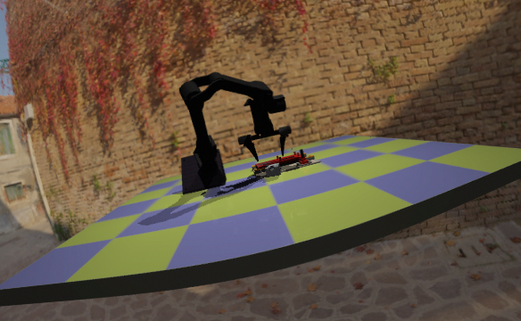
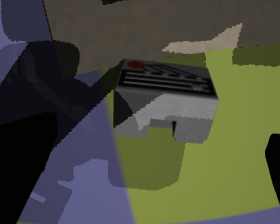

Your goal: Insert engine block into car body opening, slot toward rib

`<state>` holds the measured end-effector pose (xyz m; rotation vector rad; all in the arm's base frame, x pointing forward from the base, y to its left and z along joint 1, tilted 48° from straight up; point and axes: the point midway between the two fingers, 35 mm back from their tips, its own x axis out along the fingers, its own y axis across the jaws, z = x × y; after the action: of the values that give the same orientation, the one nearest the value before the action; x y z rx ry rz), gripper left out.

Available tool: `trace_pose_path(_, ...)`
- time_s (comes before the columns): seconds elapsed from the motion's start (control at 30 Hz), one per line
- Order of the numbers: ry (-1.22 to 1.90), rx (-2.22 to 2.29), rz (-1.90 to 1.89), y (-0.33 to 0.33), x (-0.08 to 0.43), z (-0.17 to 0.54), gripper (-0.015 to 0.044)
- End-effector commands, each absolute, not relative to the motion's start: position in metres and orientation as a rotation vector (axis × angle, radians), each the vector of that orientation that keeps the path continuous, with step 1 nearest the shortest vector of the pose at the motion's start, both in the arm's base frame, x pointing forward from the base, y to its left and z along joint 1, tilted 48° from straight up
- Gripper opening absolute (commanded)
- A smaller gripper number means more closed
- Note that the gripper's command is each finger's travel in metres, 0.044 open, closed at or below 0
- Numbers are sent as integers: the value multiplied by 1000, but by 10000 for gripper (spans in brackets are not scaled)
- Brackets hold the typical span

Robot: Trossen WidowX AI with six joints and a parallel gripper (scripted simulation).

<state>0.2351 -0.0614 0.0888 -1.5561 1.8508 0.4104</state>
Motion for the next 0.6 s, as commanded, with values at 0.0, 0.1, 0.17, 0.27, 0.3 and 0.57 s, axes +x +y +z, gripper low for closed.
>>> trace_pose_path(0.0,1848,-1547,409,-55,237,94,440)
trace_pose_path(0.1,1848,-1547,409,-57,235,95,440)
trace_pose_path(0.17,1848,-1547,409,-59,235,93,440)
trace_pose_path(0.27,1848,-1548,409,-69,234,85,440)
trace_pose_path(0.3,1849,-1548,408,-69,234,84,440)
trace_pose_path(0.57,1848,-1547,409,-76,234,77,440)
